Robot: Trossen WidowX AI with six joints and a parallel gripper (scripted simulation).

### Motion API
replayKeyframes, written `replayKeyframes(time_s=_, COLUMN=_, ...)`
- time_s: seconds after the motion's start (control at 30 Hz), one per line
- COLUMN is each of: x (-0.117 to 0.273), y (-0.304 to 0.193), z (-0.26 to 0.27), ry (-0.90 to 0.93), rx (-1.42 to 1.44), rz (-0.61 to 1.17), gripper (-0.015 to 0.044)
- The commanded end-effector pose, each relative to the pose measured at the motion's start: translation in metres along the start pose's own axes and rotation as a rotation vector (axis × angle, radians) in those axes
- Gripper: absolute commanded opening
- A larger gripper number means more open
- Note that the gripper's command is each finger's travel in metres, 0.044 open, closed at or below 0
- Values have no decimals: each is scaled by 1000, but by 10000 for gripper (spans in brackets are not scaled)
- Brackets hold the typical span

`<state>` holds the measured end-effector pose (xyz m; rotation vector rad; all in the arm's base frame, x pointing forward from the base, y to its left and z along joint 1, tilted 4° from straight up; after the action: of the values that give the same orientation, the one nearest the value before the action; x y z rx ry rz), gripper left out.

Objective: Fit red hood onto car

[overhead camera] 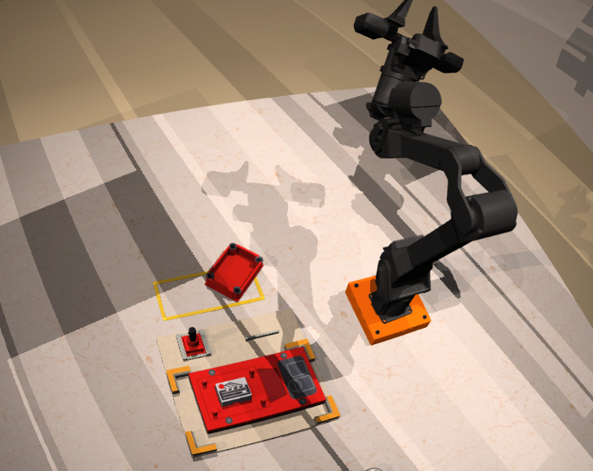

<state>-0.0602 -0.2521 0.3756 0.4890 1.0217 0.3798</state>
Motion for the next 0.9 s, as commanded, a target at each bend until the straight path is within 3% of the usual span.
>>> replayKeyframes(time_s=0.0, x=0, y=0, z=0, ry=0, rx=0, rz=0, gripper=194)
replayKeyframes(time_s=0.03, x=0, y=0, z=0, ry=0, rx=0, rz=0, gripper=168)
replayKeyframes(time_s=0.17, x=0, y=-10, z=5, ry=2, rx=-32, rz=52, gripper=273)
replayKeyframes(time_s=0.4, x=7, y=-60, z=32, ry=3, rx=-172, rz=302, gripper=440)
replayKeyframes(time_s=0.87, x=59, y=-133, z=91, ry=-33, rx=-330, rz=755, gripper=440)
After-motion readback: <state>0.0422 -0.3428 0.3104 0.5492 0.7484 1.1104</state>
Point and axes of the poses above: the point midway between the two fingers, 35 mm back from their tips, its own x axis back along the fingers, its own z axis across the jaws, y = z × x, the point moved 6 cm from there along x, back along the fingers, and after that the axes turned 15 degrees about -x, right-handed, at the moved point
